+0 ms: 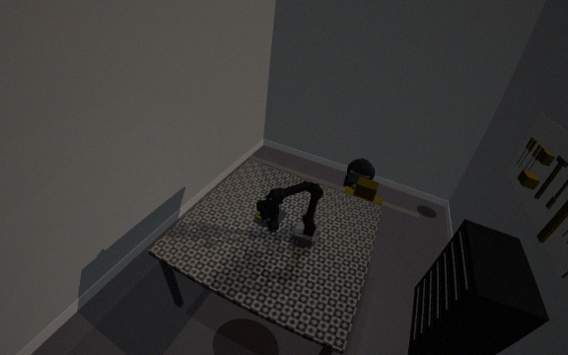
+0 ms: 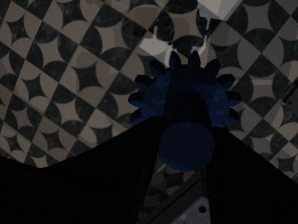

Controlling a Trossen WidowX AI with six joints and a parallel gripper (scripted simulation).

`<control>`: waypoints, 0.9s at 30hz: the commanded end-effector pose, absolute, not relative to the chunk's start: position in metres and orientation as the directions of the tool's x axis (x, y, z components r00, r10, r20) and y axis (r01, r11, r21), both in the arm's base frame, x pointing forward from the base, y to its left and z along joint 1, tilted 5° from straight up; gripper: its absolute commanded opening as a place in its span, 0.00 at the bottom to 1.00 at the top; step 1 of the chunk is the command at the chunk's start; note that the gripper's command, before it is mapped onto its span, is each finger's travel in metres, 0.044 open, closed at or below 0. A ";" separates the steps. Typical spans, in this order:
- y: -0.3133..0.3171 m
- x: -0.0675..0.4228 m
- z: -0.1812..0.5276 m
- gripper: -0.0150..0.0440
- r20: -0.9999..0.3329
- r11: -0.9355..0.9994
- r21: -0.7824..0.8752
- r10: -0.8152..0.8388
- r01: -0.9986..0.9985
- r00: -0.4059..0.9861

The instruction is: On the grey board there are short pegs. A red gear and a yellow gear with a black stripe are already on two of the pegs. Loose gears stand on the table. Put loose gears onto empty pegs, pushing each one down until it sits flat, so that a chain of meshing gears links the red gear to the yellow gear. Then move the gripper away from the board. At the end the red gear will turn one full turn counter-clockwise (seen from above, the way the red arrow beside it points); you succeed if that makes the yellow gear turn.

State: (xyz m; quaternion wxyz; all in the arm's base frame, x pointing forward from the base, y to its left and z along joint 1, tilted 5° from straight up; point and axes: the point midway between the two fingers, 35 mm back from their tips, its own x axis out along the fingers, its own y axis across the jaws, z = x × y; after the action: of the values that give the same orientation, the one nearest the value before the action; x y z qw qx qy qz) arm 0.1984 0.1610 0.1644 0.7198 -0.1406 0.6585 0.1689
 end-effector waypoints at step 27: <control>0.136 0.236 0.155 0.25 -0.995 0.922 0.021 0.057 -0.387 0.081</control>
State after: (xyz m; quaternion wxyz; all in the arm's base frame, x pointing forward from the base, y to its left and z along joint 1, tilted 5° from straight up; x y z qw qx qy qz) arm 0.2297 0.1387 0.1583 0.7242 -0.1269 0.6602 0.1535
